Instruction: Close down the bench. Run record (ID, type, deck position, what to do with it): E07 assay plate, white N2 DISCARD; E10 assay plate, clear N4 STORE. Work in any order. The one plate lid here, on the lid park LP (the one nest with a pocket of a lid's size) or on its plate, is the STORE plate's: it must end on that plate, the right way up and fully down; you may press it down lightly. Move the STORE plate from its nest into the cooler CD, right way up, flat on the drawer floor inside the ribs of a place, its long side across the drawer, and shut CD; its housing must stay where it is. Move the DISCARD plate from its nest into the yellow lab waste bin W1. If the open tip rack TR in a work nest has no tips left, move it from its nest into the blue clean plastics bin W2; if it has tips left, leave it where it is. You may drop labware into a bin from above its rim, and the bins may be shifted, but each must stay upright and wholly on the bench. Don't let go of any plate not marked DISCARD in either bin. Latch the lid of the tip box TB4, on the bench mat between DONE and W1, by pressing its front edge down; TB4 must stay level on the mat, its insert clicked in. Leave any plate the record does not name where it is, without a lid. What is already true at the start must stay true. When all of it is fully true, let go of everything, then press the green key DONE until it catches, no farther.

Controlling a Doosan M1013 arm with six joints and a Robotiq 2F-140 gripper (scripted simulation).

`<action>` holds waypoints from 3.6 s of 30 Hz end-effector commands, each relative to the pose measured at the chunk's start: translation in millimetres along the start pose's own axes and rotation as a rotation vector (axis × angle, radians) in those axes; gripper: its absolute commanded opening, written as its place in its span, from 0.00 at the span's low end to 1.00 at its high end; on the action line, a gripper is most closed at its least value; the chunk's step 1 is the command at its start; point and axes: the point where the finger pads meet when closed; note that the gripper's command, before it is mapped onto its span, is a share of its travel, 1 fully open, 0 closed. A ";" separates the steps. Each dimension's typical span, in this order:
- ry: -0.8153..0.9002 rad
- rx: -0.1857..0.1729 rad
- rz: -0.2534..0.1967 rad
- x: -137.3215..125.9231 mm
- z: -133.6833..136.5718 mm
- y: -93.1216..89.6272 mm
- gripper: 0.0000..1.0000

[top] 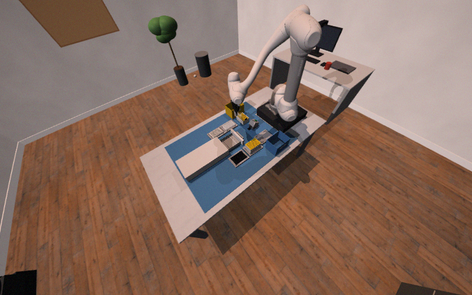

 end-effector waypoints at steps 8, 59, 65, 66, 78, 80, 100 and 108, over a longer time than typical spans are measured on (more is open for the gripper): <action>0.000 0.000 0.000 -13.2 3.5 1.9 0.00; 0.000 0.000 0.000 -59.0 15.8 8.4 0.00; 0.000 0.000 0.000 -59.0 15.8 8.4 0.00; 0.000 0.000 0.000 -59.0 15.8 8.4 0.00; 0.000 0.000 0.000 -59.0 15.8 28.4 0.00; 0.000 0.000 0.000 -59.0 15.8 32.4 0.00; 0.000 0.000 0.000 -59.0 15.8 63.4 0.00; 0.000 0.000 0.000 -59.0 15.8 63.4 0.00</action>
Point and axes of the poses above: the point where the finger pads meet when closed, its own y axis back along the fingers, its own z axis across the jaws, x = y × z, and after that the axes turned 15 degrees about -y, right-handed
